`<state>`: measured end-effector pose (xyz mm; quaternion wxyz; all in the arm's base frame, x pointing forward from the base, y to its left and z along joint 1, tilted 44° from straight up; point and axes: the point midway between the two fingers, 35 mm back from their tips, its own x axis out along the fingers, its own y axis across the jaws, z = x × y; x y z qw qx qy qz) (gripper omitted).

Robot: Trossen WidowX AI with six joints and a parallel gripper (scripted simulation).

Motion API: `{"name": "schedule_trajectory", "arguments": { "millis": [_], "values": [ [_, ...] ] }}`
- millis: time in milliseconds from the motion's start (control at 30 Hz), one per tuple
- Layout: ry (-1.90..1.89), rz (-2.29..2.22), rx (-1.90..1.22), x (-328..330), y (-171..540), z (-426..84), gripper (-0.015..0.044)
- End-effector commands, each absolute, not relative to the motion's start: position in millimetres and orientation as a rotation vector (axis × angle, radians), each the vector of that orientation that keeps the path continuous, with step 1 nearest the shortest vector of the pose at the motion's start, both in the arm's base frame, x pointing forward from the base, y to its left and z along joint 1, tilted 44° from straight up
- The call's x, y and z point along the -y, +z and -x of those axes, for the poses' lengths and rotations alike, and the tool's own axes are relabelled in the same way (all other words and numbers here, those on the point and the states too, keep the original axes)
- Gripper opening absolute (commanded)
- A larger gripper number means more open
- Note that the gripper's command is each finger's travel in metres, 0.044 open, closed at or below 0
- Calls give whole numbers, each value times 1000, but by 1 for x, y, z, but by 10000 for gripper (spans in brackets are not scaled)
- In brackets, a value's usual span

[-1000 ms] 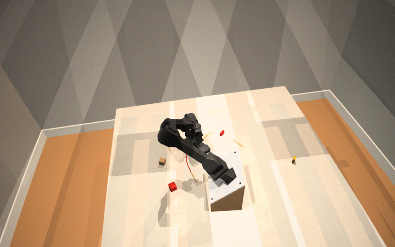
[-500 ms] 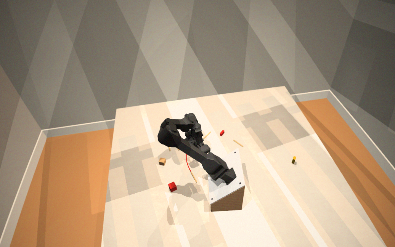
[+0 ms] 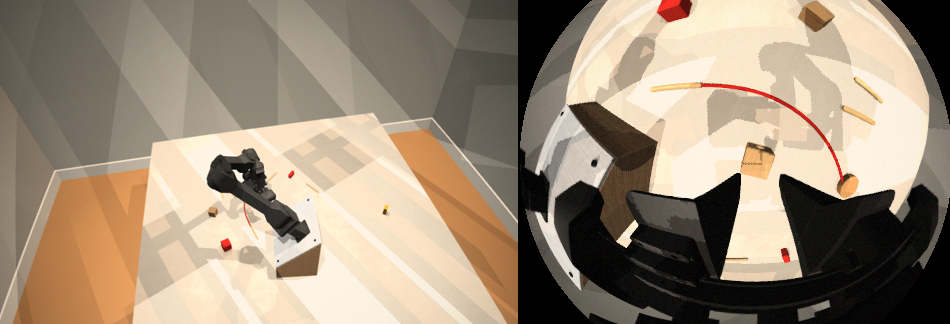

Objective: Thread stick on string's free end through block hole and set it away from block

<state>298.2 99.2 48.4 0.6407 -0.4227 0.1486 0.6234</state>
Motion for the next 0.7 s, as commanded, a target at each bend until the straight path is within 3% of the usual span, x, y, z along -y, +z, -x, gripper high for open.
{"name": "schedule_trajectory", "arguments": {
  "millis": [0, 33, 333, 667],
  "values": [
    [1422, 964, -339, -99, 48, -298, 239],
    [1422, 964, -339, -99, 48, -298, 239],
    [1422, 964, -339, -99, 48, -298, 3],
    [1422, 964, -339, -99, 48, -298, 0]
  ]
}}
